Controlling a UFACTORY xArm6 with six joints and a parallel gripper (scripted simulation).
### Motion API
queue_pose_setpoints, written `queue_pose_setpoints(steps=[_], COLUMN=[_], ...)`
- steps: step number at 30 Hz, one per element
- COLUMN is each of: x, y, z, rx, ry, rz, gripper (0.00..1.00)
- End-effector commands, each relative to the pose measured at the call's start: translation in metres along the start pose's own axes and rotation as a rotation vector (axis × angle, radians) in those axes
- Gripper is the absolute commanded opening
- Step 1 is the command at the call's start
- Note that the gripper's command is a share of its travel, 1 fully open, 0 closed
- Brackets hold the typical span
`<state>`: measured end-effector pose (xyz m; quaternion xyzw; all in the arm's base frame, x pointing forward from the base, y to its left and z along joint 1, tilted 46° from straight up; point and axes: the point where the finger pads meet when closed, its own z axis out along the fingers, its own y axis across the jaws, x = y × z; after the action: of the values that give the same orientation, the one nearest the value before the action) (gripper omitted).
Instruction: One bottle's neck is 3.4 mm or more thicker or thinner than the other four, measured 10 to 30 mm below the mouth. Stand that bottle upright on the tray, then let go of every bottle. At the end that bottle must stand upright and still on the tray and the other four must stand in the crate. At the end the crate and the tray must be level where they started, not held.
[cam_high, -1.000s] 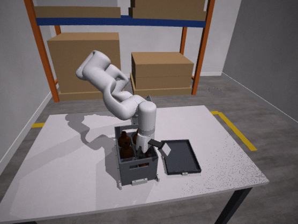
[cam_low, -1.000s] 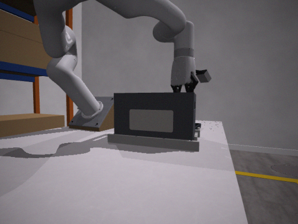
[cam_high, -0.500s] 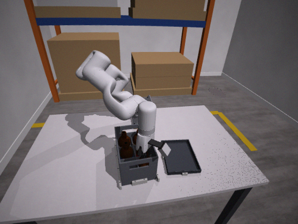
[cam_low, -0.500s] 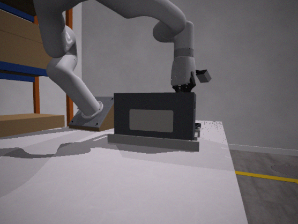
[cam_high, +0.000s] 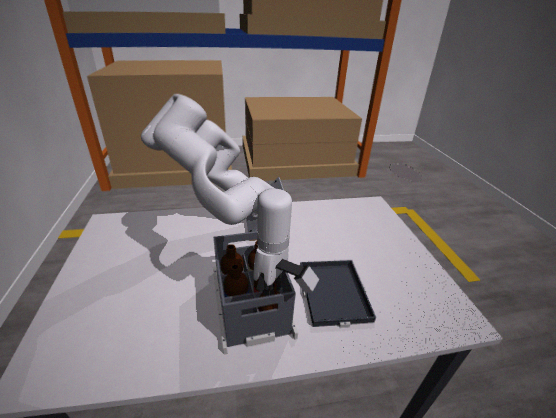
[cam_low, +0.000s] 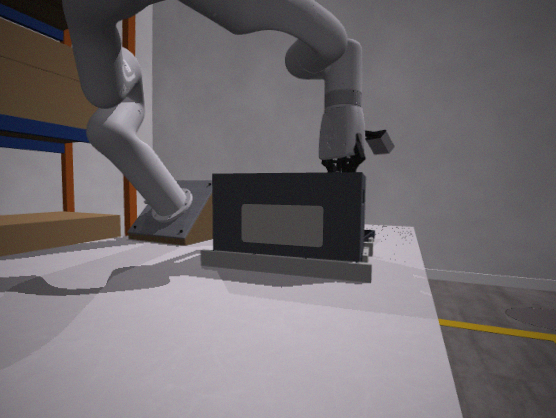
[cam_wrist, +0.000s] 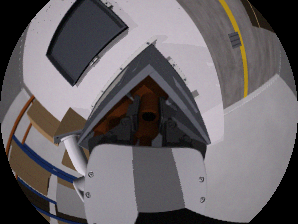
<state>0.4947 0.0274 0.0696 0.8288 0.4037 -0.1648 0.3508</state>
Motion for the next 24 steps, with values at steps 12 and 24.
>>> queue_pose_setpoints(steps=[12, 24], x=[0.0007, 0.0007], y=[0.0008, 0.0008], z=[-0.0016, -0.0016], rx=[-0.002, -0.002], ry=[0.003, 0.003], rz=[0.001, 0.001], gripper=[0.00, 0.65])
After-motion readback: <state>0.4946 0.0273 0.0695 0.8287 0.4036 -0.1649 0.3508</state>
